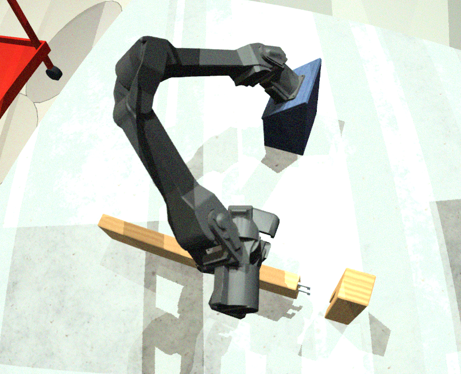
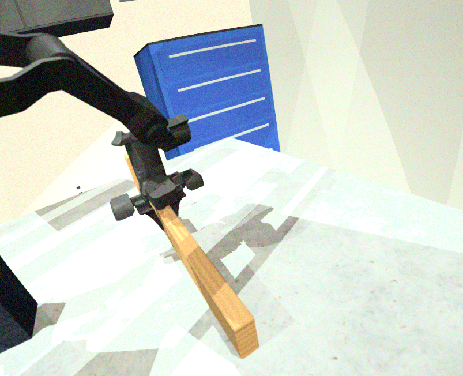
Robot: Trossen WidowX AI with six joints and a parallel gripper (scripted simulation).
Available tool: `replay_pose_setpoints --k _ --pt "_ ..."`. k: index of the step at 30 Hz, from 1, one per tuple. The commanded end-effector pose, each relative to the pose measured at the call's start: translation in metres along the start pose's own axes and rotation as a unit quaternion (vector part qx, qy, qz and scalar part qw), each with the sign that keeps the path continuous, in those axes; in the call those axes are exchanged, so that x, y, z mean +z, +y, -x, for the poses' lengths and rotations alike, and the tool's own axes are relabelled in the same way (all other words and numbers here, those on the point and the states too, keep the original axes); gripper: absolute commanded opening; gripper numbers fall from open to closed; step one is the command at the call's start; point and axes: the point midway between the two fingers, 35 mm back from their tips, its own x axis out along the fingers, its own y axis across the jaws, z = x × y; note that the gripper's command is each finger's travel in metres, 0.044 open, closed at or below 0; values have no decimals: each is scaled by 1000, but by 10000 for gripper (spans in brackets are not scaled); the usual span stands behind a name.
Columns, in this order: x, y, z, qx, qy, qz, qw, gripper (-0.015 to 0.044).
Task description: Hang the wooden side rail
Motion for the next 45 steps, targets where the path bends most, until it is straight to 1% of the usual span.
replay_pose_setpoints --k 1,45 --pt "-3 1 2 4 1 0 1000 0" --pt "-7 1 3 4 1 0 1000 0"
